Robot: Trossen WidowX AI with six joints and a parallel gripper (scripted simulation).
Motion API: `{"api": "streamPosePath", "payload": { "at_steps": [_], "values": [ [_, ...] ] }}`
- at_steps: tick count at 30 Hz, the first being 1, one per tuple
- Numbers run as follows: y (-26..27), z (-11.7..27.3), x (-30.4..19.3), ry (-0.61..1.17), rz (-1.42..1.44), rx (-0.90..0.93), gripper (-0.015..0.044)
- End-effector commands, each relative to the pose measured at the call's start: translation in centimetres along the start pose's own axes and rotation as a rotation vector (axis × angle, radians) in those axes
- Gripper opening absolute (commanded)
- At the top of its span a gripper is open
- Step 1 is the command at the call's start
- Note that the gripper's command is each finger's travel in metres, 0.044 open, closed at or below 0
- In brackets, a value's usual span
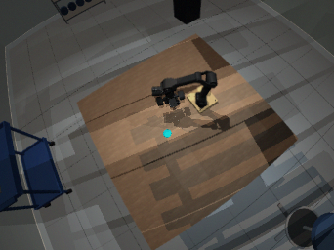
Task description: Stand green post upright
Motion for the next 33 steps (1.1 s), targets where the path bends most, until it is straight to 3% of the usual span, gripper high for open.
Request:
{"api": "streamPosePath", "payload": {
  "at_steps": [1, 33],
  "values": [
    [0.2, 1.8, 0.1, -0.002, 0.007, -0.023, 0.0023],
    [-2.7, 4.0, 5.1, -0.008, -0.151, -0.021, 0.0023]
  ]
}}
Point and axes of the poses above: the point midway between the two fingers, 35 mm back from their tips, its own z axis back along the fingers, its own y axis across the jaws, x = y × z, the point moved 8 cm from there along z, back along the fingers, and after that the axes turned 9 degrees about -z, right-handed, at the moved point
